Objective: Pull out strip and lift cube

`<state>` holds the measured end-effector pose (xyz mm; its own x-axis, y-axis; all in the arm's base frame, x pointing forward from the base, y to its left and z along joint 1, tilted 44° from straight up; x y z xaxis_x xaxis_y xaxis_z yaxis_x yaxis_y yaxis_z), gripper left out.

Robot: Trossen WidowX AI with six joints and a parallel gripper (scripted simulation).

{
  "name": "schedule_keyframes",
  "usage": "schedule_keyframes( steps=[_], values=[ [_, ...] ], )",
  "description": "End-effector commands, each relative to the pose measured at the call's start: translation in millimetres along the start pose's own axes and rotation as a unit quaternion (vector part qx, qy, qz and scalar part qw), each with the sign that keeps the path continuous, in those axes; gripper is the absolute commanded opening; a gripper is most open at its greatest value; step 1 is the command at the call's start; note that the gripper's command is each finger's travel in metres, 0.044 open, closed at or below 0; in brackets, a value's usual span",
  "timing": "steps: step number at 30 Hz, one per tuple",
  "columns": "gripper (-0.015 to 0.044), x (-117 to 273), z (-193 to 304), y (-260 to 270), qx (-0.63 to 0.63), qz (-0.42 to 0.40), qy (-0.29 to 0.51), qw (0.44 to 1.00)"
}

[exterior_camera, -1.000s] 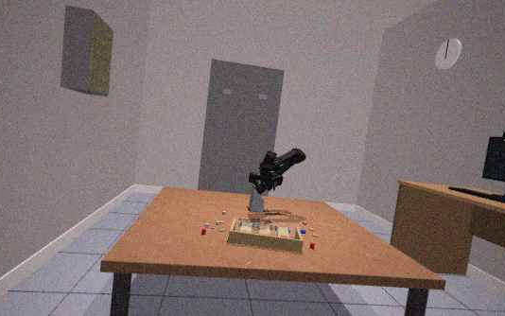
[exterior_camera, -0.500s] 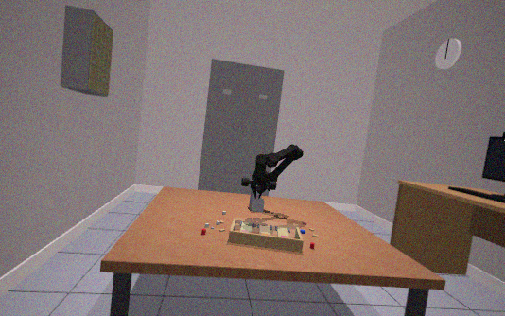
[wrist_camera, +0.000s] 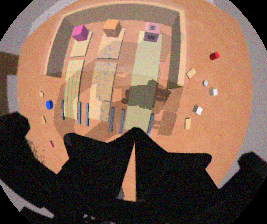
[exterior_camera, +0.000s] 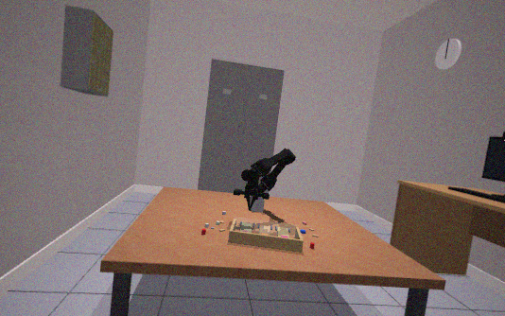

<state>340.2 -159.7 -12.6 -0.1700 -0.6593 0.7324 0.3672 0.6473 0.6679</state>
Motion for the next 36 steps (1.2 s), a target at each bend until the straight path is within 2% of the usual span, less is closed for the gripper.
schedule_keyframes(
  steps=[1,36],
  values=[
    [0.0,-9.1,-3.8,-3.9,0.003,0.003,0.045,0.999],
    [0.0,-59.2,0.8,-4.0,0.003,0.002,0.045,0.999]
  ],
)
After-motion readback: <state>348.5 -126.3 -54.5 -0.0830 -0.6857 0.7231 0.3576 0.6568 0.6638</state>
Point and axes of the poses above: the point midway between the two fingers, 35 mm back from their tips, its own x axis back along the fingers, its own y axis across the jaws, z = x × y, the point moved 7 cm from there along x, back along the fingers, and after that the axes turned 6 degrees about -x, right-handed, at the moved point
